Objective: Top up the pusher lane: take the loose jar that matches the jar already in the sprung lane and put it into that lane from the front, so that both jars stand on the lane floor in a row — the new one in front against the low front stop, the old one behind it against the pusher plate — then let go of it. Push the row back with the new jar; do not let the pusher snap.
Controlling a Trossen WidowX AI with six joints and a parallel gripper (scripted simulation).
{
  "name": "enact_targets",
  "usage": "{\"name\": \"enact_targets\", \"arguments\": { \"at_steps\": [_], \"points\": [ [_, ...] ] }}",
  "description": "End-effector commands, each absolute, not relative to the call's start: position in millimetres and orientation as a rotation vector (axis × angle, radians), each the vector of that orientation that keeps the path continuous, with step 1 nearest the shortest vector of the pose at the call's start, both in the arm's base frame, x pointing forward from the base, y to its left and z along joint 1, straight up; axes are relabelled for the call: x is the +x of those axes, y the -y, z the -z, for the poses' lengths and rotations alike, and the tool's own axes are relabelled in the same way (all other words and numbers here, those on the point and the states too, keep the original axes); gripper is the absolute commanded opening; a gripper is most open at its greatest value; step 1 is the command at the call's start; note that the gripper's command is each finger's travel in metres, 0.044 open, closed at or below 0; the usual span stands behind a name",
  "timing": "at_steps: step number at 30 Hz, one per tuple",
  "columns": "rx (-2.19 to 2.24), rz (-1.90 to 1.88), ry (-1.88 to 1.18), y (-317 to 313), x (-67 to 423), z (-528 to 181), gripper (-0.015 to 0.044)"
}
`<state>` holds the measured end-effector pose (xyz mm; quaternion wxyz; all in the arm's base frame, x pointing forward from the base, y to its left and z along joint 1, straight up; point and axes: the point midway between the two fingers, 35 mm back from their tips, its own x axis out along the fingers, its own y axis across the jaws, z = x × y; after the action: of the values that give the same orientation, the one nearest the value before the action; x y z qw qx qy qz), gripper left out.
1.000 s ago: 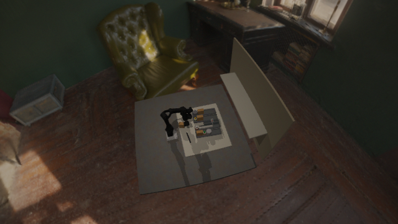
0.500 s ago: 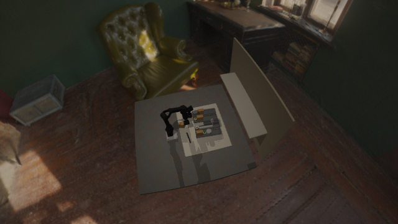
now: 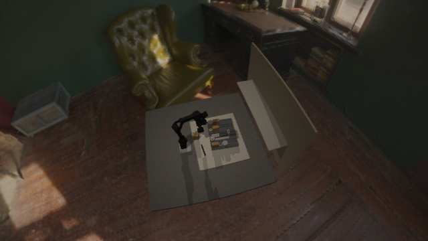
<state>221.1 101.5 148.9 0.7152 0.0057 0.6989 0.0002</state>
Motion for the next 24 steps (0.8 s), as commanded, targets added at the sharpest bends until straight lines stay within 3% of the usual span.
{"name": "enact_targets", "arguments": {
  "at_steps": [1, 24],
  "points": [
    [0.014, -0.004, -1.547, -101.1, 219.9, -157.4, 0.0],
    [0.063, 0.055, -1.539, -24.1, 271.8, -118.9, 0.0]
  ]
}}
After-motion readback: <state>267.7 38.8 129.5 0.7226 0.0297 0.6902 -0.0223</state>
